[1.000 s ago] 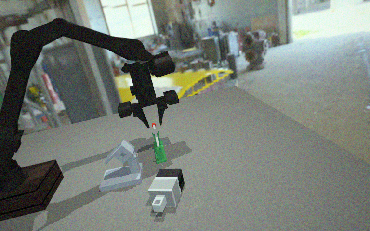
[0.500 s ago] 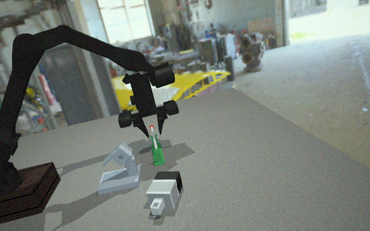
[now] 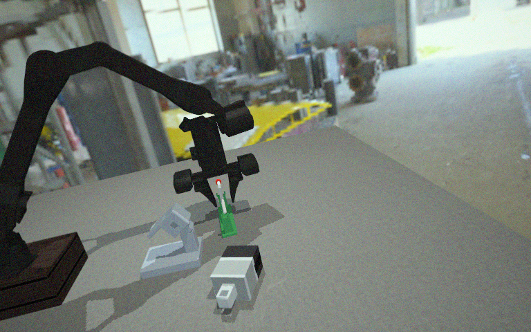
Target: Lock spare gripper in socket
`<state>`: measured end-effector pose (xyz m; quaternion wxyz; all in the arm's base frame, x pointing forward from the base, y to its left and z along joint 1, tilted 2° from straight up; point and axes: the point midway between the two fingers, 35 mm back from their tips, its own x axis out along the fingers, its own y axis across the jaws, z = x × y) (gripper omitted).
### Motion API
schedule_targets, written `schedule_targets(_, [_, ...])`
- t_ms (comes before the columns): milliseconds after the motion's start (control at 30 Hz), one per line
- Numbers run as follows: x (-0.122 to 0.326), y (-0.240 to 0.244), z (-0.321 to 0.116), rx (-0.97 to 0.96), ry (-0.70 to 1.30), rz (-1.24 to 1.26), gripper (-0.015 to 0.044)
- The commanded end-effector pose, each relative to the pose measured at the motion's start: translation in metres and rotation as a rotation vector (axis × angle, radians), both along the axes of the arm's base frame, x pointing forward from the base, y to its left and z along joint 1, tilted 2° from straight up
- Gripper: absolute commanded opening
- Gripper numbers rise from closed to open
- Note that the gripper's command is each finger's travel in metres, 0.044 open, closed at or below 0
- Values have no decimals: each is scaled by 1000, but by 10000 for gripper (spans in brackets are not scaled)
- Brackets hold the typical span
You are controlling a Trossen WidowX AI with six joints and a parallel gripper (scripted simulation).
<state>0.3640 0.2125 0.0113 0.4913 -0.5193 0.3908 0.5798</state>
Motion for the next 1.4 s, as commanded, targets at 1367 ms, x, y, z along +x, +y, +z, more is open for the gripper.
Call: schedule_targets(1367, [-10, -6, 16, -19, 37, -1, 0])
